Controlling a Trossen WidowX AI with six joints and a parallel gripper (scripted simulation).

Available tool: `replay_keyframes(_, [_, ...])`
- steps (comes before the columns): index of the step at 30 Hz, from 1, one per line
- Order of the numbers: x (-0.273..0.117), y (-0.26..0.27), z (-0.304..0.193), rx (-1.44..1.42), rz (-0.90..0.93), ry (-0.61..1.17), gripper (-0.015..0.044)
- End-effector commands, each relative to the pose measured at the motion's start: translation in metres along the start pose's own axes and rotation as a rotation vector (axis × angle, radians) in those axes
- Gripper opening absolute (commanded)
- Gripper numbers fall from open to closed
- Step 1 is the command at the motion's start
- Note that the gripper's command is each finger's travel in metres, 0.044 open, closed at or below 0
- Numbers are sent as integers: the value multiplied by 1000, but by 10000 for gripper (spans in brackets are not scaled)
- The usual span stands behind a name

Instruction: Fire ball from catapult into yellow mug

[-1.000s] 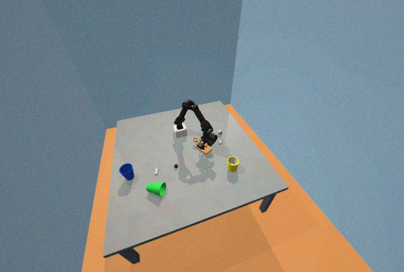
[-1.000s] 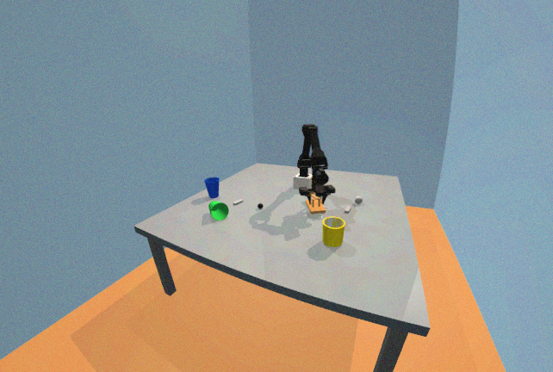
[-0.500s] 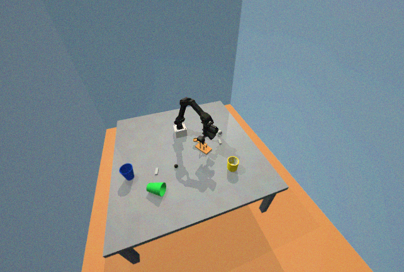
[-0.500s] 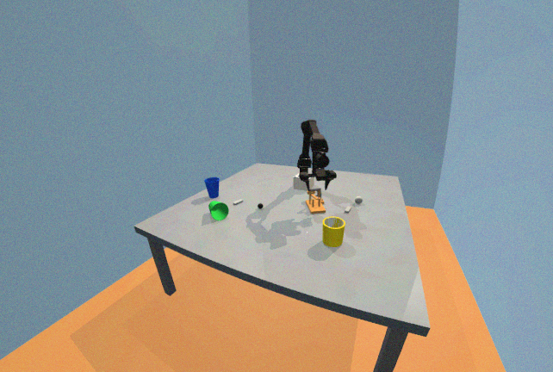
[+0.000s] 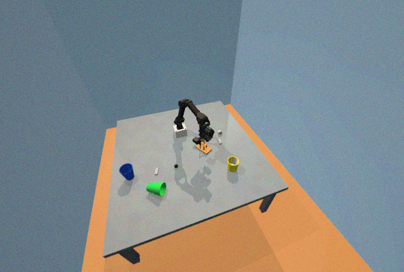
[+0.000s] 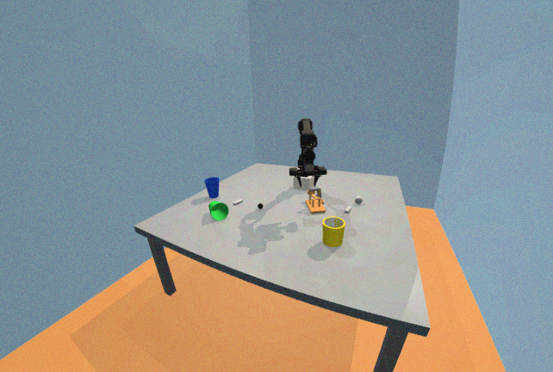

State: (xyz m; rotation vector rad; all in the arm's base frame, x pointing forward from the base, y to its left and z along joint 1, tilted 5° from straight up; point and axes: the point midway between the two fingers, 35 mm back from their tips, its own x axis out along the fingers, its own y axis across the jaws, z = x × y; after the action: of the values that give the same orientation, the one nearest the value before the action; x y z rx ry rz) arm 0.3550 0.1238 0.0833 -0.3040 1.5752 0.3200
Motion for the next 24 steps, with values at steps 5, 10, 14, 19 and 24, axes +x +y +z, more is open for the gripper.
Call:
replay_keyframes(5, [35,-131,-11,182,-29,10,300])
replay_keyframes(10, [56,-199,-35,289,-37,16,300])
replay_keyframes(14, [77,-253,-59,411,-34,17,300])
replay_keyframes(19, [81,-264,-64,436,-33,17,300])
replay_keyframes(24, [83,-264,-65,436,-33,17,300])
